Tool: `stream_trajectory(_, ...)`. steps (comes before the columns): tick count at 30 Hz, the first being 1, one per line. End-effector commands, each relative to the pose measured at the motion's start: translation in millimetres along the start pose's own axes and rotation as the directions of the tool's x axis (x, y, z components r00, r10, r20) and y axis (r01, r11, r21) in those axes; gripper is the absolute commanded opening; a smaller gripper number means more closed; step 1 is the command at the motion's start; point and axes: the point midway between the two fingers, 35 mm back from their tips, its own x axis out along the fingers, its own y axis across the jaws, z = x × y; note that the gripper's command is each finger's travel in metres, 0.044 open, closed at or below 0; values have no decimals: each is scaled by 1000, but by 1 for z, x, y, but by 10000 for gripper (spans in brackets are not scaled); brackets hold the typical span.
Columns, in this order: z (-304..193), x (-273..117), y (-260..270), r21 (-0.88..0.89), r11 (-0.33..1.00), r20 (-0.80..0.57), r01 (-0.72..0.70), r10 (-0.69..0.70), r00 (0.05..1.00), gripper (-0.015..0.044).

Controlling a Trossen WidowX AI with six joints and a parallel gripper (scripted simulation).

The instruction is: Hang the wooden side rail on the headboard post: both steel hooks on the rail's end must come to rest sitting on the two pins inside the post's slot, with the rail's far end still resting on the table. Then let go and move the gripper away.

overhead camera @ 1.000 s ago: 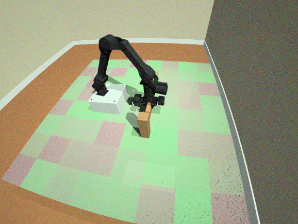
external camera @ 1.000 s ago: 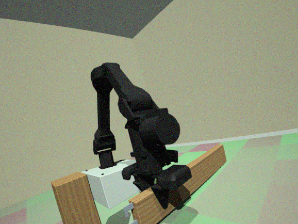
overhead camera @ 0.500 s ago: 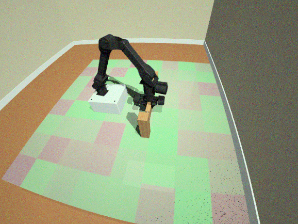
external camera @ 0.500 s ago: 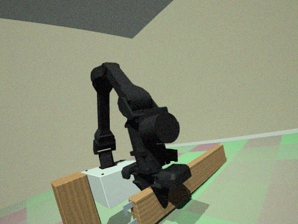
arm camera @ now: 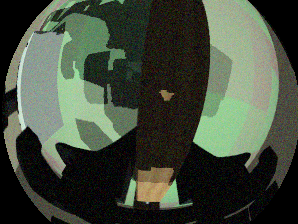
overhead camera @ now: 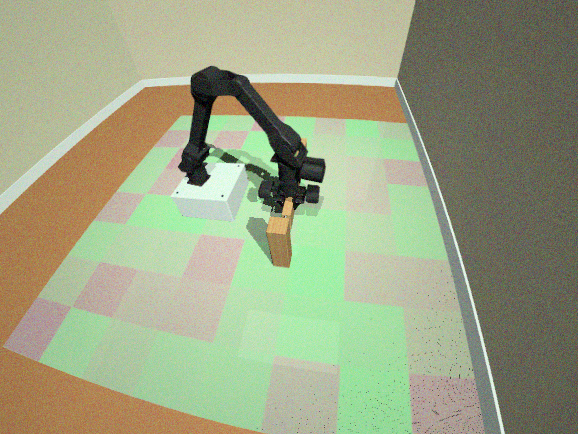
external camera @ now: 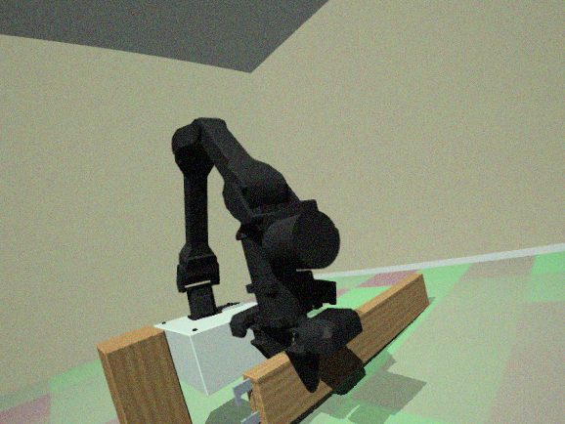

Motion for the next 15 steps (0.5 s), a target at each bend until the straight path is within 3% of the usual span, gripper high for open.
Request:
stream_trajectory(1, 0, -6, -3, -7, 1000, -1, 14, -14, 1000, 0)
stream_trajectory(15, 0, -8, -3, -7, 1000, -1, 14, -14, 1000, 0)
